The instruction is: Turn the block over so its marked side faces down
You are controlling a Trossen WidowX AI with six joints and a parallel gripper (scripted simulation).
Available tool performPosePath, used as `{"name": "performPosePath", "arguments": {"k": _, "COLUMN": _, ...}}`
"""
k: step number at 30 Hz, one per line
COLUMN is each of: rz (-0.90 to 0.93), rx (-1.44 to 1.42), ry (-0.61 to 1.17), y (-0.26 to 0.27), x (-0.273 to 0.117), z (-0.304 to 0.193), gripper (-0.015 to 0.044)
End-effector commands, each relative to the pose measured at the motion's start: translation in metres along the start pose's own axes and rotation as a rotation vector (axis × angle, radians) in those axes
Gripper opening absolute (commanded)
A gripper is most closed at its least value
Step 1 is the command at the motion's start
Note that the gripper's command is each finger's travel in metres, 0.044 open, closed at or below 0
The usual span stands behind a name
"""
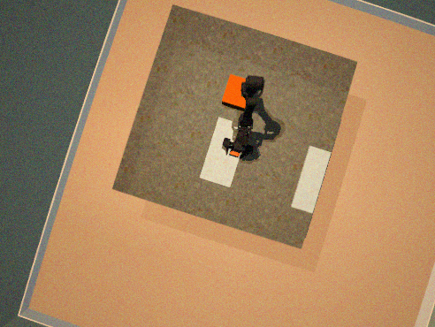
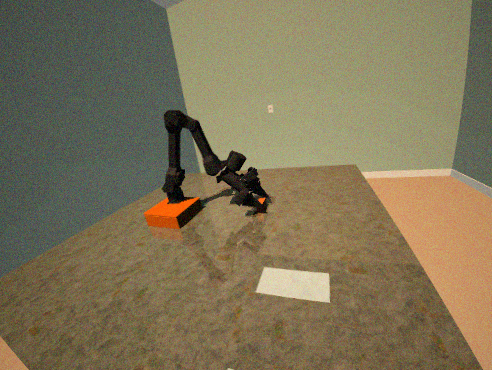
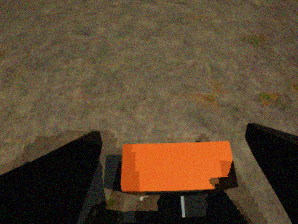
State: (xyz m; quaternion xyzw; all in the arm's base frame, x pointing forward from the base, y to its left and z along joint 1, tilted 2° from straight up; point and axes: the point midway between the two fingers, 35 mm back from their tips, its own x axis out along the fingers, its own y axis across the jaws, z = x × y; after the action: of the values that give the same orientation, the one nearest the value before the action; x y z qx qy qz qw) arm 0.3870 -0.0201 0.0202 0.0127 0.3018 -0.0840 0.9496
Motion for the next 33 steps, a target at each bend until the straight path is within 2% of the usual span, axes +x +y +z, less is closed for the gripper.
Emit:
{"name": "performPosePath", "arguments": {"k": 1, "rz": 0.012, "rx": 0.025, "ry": 0.239, "y": -0.003, "x": -0.055, "z": 0.022, "gripper": 0.0440}}
{"name": "performPosePath", "arguments": {"k": 17, "rz": 0.011, "rx": 0.025, "ry": 0.252, "y": -0.003, "x": -0.056, "z": 0.022, "gripper": 0.0440}}
{"name": "performPosePath", "arguments": {"k": 33, "rz": 0.016, "rx": 0.014, "ry": 0.768, "y": -0.002, "x": -0.041, "z": 0.064, "gripper": 0.0440}}
